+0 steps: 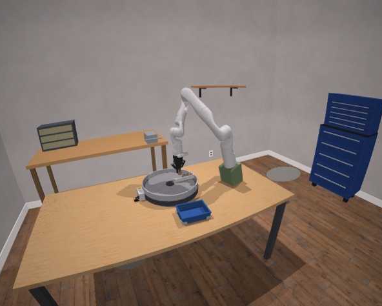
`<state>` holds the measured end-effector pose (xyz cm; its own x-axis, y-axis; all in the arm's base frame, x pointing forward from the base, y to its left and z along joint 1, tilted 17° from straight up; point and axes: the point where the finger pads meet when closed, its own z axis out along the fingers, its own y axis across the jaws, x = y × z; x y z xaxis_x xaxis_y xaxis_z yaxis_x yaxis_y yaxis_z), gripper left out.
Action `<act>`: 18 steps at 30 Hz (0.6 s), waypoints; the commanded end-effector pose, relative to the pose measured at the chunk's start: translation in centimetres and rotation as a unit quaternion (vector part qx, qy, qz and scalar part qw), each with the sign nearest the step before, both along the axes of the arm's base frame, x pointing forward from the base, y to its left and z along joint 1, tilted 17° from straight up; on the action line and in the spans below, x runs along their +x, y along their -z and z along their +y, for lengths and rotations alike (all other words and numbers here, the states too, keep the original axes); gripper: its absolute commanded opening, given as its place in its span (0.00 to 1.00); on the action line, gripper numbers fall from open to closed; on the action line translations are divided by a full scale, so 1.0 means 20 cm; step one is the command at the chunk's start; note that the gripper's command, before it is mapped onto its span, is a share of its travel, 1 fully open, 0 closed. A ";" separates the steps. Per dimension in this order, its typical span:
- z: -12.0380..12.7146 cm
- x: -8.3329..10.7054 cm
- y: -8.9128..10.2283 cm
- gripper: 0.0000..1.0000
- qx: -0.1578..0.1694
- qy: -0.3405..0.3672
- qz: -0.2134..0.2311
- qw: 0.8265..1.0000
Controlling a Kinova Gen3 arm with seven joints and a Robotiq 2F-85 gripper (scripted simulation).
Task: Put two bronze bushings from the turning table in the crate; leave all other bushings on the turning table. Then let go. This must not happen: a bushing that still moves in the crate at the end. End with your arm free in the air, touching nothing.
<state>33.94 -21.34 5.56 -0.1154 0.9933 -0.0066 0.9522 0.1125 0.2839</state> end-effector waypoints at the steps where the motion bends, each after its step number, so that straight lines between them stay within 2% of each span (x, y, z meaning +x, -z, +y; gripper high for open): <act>1: -0.01 0.00 -0.02 0.00 -0.001 0.001 -0.001 1.000; 15: -0.01 -0.01 -0.03 0.00 -0.001 0.001 -0.001 1.000; 18: -0.01 -0.02 -0.08 0.00 -0.001 0.001 -0.001 1.000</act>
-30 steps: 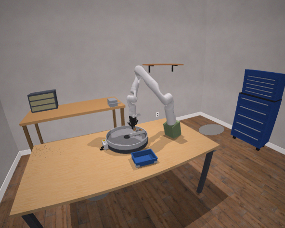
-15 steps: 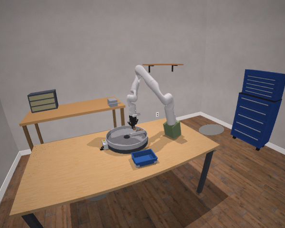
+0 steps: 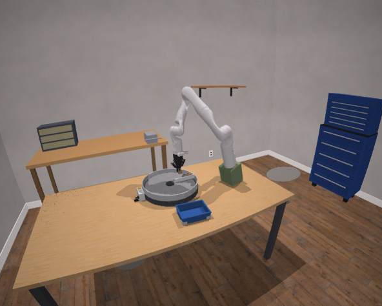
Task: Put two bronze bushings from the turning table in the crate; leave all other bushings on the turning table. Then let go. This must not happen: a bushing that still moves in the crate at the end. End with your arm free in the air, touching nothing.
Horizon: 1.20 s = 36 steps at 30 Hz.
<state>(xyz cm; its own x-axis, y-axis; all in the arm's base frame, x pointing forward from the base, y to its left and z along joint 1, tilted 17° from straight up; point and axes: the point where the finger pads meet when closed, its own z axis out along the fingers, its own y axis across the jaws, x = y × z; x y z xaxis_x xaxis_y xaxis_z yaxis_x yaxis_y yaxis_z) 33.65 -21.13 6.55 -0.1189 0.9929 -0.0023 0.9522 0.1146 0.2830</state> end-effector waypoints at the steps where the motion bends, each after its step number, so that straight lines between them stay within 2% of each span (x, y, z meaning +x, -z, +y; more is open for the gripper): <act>1: -0.02 -0.01 -0.04 0.00 -0.004 0.002 -0.001 1.000; 14: -0.02 -0.02 -0.06 0.00 -0.004 0.003 -0.001 1.000; 19: -0.02 -0.04 -0.13 0.00 -0.004 0.003 -0.002 1.000; 31: -0.02 -0.04 -0.13 0.00 -0.004 0.003 -0.002 1.000; 36: 0.24 0.02 -0.16 0.00 -0.004 0.002 -0.001 1.000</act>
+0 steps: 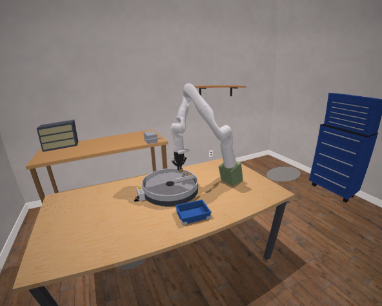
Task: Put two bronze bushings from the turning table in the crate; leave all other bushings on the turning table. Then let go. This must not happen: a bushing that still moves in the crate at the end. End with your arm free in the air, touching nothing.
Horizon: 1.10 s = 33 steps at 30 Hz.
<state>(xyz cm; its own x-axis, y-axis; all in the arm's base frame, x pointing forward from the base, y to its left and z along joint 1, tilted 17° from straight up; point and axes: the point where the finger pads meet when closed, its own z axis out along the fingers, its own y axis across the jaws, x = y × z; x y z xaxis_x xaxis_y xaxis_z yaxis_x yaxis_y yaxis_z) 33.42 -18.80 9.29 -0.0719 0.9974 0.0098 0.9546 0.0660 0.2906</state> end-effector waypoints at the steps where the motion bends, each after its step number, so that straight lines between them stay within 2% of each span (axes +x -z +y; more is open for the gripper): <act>1: 0.13 0.03 -0.02 0.00 -0.010 -0.021 0.002 1.000; 12: 0.13 0.03 -0.02 0.00 -0.010 -0.021 0.002 1.000; 17: 0.39 0.09 -0.04 0.00 -0.010 -0.020 0.002 1.000; 29: 0.39 0.09 -0.04 0.00 -0.010 -0.020 0.002 1.000; 33: 0.59 0.13 -0.06 0.00 -0.010 -0.019 0.002 1.000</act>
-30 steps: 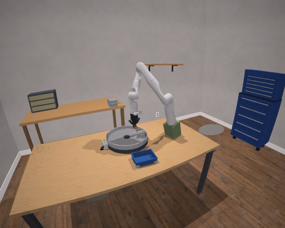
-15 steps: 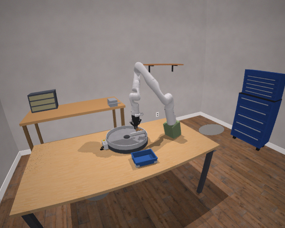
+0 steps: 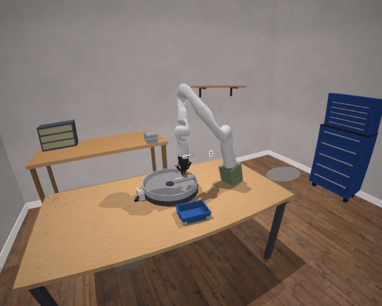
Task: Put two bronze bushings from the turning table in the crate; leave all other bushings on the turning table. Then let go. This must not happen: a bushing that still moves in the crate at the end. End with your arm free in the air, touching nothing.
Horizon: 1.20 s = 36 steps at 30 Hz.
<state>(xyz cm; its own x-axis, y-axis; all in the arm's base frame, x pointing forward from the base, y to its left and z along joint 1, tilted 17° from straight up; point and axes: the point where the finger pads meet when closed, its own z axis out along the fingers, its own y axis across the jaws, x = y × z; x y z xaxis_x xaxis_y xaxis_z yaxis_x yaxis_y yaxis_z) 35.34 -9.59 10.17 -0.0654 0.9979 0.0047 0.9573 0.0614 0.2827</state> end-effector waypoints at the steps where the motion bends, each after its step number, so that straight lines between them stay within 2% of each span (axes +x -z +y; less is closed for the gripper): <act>1: 0.18 0.05 -0.02 0.00 -0.007 -0.022 -0.002 1.000; 13: 0.18 0.05 -0.02 0.00 -0.007 -0.022 -0.002 1.000; 18: 0.44 0.10 -0.04 0.00 -0.007 -0.020 -0.002 1.000; 30: 0.44 0.10 -0.04 0.00 -0.007 -0.020 -0.002 1.000; 35: 0.69 0.16 -0.07 0.00 -0.007 -0.018 -0.002 1.000; 36: 0.69 0.16 -0.07 0.00 -0.007 -0.018 -0.002 1.000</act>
